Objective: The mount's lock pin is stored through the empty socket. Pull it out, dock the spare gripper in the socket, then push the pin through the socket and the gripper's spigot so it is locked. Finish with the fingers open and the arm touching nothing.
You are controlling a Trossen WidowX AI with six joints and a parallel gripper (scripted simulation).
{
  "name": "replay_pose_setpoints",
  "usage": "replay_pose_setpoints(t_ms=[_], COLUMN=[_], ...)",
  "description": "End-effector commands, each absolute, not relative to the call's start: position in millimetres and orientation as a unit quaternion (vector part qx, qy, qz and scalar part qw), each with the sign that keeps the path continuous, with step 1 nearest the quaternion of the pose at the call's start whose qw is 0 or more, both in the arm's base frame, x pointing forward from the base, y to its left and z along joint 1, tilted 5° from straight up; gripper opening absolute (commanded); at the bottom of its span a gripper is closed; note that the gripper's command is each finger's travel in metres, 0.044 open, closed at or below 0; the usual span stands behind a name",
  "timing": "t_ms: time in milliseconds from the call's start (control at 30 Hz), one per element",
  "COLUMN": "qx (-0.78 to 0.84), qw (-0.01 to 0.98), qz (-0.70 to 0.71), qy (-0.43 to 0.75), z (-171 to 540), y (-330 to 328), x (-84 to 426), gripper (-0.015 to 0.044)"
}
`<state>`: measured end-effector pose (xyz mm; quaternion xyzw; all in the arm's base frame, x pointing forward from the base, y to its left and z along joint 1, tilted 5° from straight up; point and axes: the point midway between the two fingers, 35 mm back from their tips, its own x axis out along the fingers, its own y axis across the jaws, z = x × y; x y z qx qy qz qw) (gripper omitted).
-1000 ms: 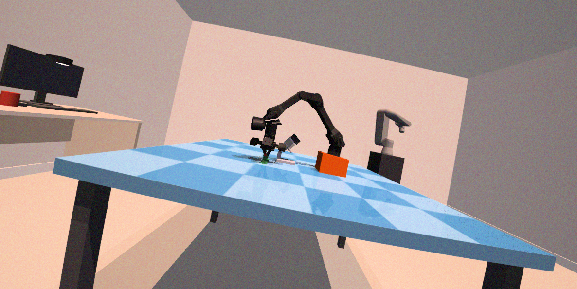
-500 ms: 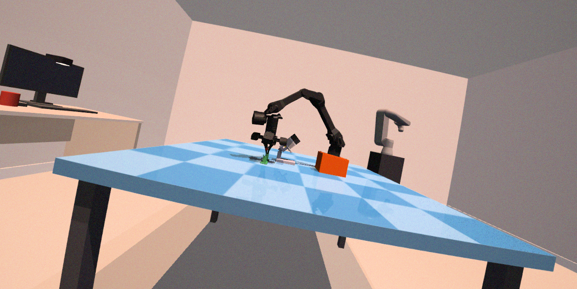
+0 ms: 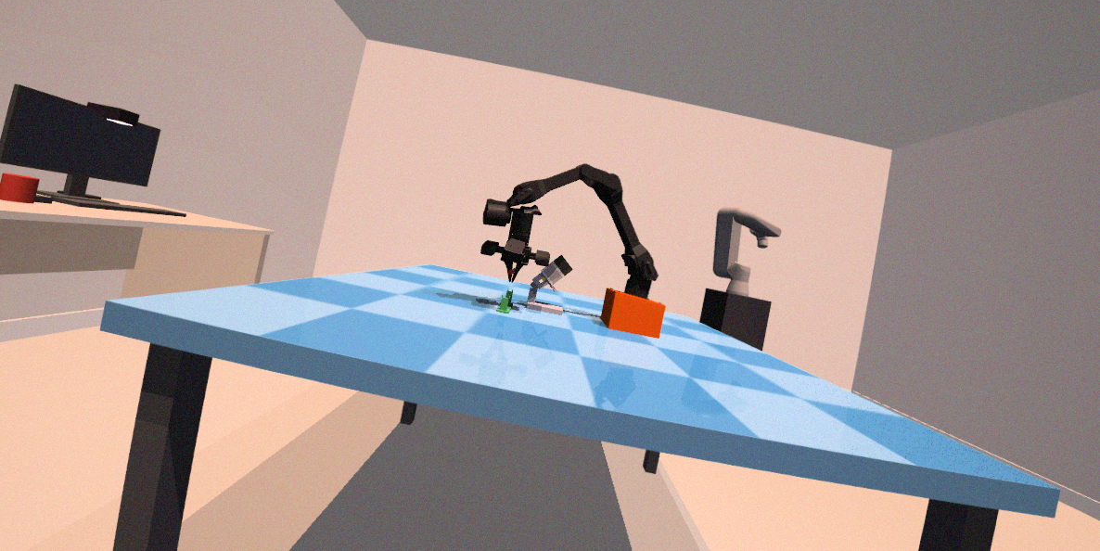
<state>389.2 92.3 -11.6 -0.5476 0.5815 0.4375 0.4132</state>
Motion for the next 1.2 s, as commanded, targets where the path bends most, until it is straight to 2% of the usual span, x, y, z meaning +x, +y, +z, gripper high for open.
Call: replay_pose_setpoints(t_ms=[0,1167], qx=[-0.548,-0.542], qw=[0.415,0.416], qz=[0.437,0.437], qy=[0.580,0.585], z=[-11,16], y=[93,108], x=[390,308], gripper=[0.0000,0.0000])
